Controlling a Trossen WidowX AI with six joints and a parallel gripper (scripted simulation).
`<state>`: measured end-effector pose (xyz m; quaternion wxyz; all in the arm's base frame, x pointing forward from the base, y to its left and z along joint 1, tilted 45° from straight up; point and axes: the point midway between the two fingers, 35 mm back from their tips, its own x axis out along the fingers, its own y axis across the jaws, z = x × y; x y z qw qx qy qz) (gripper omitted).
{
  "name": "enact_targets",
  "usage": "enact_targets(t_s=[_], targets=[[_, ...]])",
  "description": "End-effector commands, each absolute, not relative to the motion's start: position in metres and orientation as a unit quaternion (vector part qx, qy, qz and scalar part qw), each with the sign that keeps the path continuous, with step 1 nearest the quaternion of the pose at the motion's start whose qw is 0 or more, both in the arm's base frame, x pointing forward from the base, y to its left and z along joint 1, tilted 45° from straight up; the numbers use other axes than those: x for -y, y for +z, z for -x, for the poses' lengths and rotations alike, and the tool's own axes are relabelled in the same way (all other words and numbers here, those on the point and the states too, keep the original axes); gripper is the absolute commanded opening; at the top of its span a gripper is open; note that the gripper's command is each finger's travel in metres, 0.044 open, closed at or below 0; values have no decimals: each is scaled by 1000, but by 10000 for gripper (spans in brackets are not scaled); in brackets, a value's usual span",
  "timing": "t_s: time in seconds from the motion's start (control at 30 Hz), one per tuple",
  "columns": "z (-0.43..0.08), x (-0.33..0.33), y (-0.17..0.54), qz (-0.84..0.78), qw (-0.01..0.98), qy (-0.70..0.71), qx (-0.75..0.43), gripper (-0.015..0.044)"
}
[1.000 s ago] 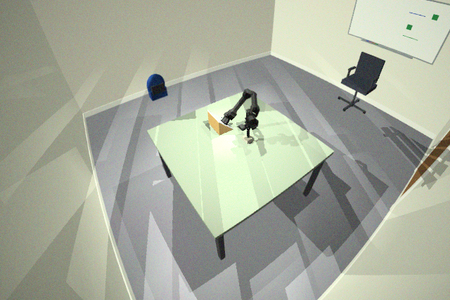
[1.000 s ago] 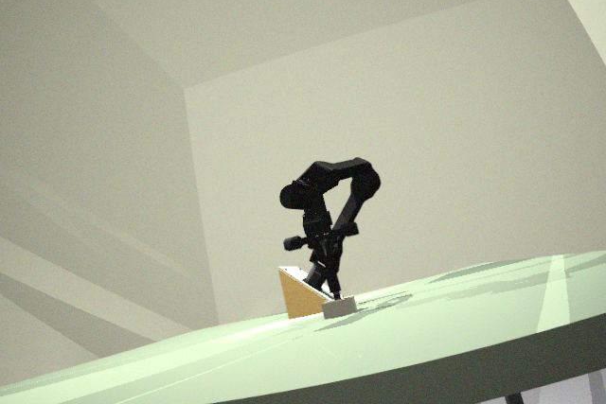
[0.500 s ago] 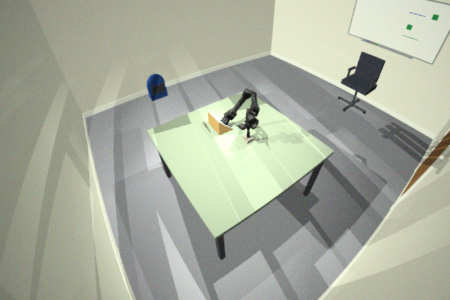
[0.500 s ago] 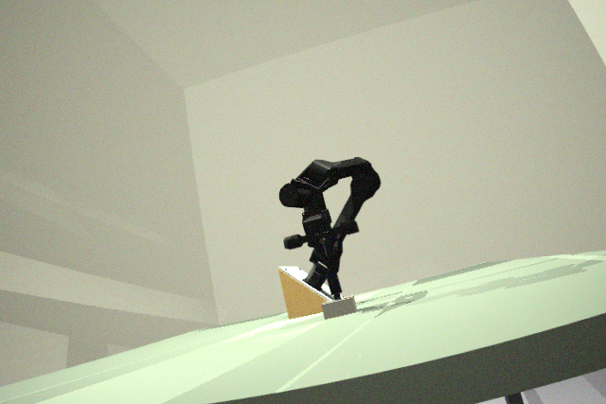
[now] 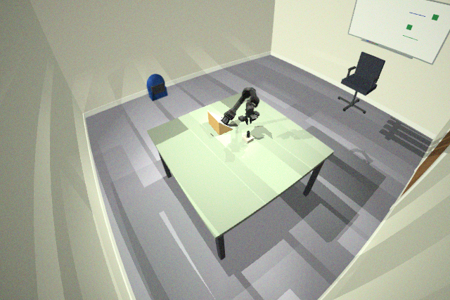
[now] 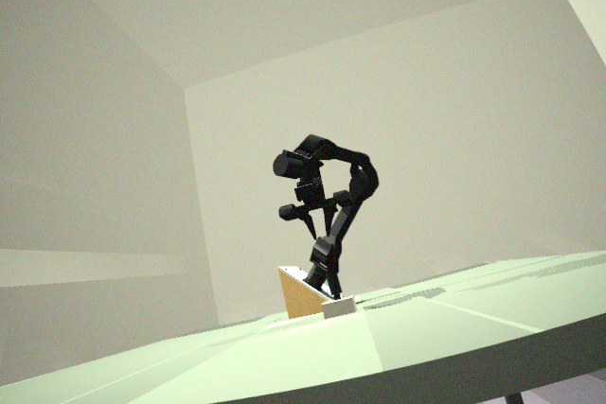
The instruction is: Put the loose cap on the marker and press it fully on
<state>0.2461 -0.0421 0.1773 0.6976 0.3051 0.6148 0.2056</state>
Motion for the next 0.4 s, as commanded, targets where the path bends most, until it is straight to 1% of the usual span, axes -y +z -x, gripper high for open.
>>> enact_targets(t_s=[0.0, 0.27, 0.37], targets=[[-246, 43, 178, -302, 699, 206, -615, 236], [-246, 43, 178, -302, 699, 206, -615, 440], [-246, 43, 178, -302, 699, 206, -615, 440]])
